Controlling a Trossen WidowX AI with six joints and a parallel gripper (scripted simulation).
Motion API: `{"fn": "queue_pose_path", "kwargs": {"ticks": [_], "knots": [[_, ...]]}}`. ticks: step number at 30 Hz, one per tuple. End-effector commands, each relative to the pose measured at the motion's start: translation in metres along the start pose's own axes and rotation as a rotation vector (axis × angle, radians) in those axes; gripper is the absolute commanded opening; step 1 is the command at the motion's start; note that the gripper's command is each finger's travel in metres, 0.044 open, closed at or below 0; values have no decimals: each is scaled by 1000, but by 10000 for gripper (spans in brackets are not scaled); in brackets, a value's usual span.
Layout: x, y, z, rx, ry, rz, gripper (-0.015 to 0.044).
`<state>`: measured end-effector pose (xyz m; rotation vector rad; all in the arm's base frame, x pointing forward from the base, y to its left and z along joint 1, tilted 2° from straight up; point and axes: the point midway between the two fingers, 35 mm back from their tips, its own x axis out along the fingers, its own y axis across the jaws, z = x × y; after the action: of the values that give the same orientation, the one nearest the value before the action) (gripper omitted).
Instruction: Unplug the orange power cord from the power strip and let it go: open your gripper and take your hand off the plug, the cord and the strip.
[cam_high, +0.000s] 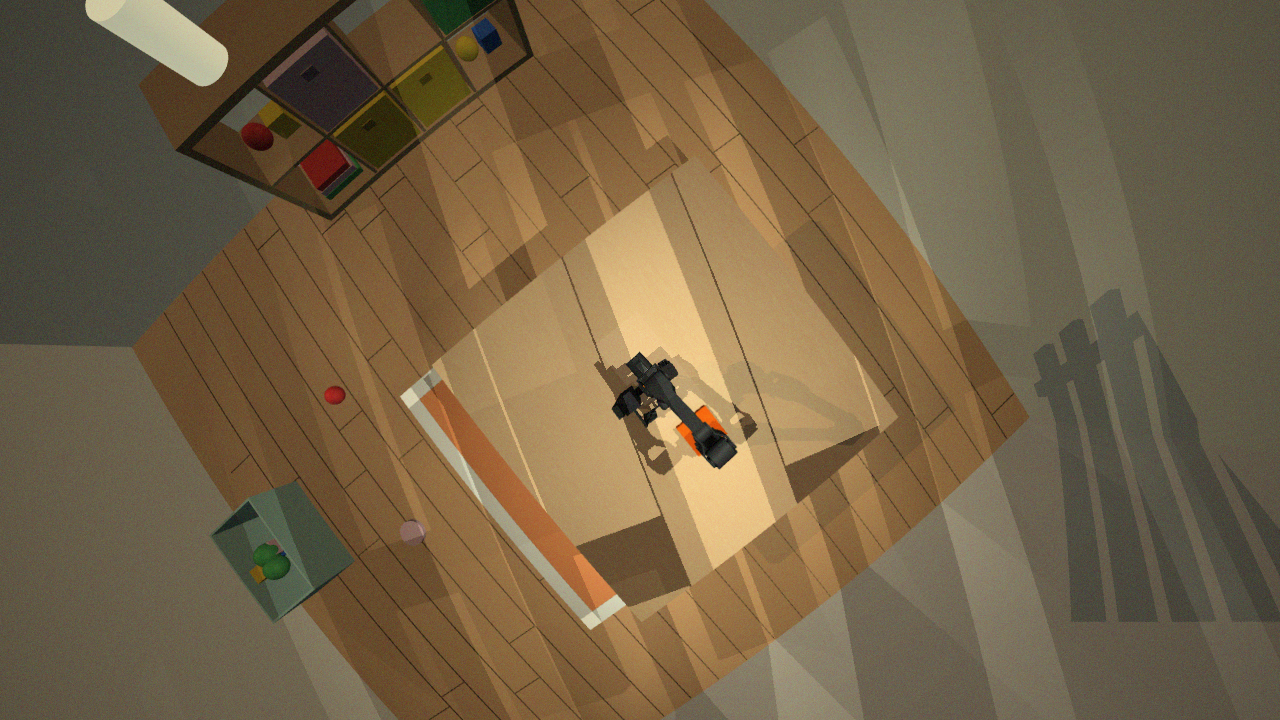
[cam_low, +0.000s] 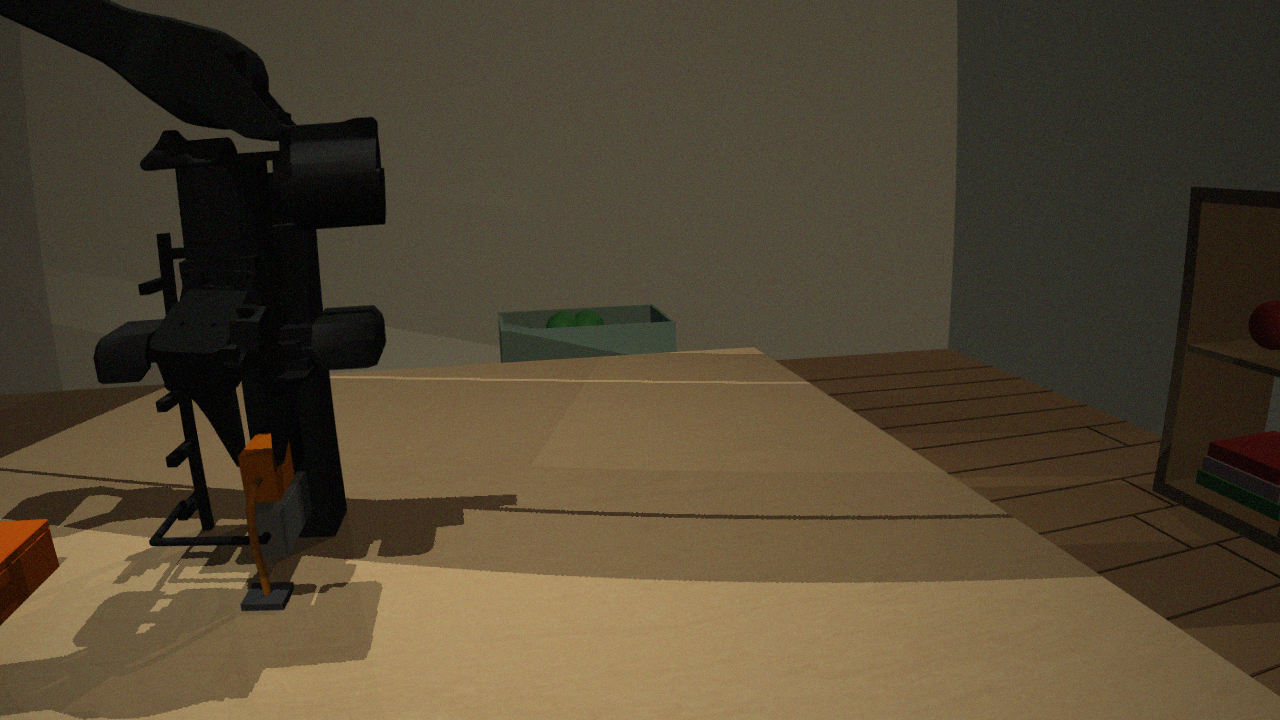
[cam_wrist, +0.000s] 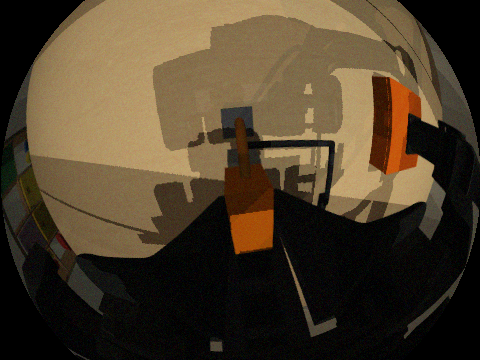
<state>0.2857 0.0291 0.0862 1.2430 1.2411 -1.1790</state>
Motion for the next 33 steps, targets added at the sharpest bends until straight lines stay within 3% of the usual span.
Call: {"fn": "queue_pose_path", "kwargs": {"ticks": [1,11,27,33], "knots": [[-2,-1,31,32,-74,0,0],[-3,-3,47,32,-74,0,0],[-4,-3,47,34,-72,1,420],[-17,-6,94,34,-77,1,440]]}}
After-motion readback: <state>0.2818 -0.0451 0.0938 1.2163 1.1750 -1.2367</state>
